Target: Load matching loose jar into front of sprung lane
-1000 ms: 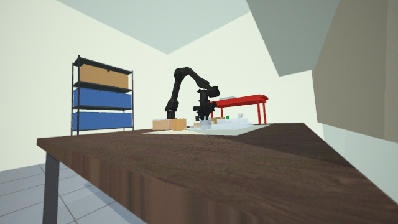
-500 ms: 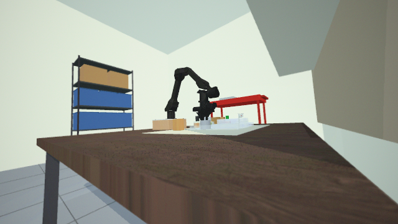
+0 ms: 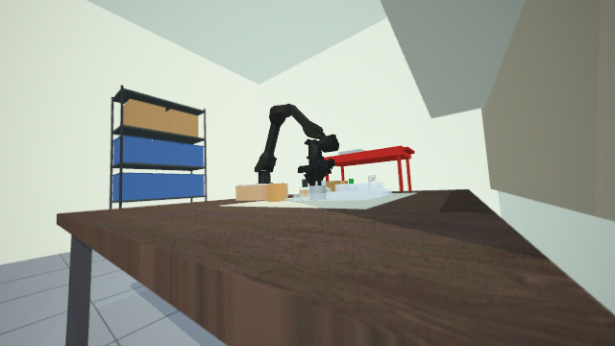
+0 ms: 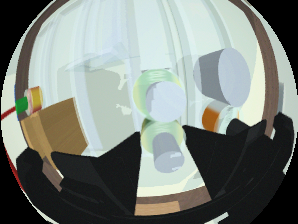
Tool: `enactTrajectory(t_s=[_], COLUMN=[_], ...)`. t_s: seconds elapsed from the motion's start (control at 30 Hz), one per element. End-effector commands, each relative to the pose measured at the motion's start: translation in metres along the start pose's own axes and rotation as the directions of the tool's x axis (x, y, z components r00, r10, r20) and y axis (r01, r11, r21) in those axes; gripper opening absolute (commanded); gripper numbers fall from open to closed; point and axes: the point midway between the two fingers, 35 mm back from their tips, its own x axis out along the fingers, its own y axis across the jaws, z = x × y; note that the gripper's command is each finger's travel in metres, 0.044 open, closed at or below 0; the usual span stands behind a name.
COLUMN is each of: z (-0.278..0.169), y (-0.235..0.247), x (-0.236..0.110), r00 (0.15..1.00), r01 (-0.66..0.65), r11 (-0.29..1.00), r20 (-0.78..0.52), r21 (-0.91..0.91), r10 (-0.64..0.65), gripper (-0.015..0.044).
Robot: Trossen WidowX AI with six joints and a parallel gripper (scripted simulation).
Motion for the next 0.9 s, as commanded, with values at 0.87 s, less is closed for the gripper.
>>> enactTrajectory(t_s=[0.87], z=[0.0009], y=[0.0], x=[0.0009], r00=[1.0], r01=[-0.002], r11=[1.0], r20=[0.024], r21=[0.002], r10=[0.002], gripper=[0.0])
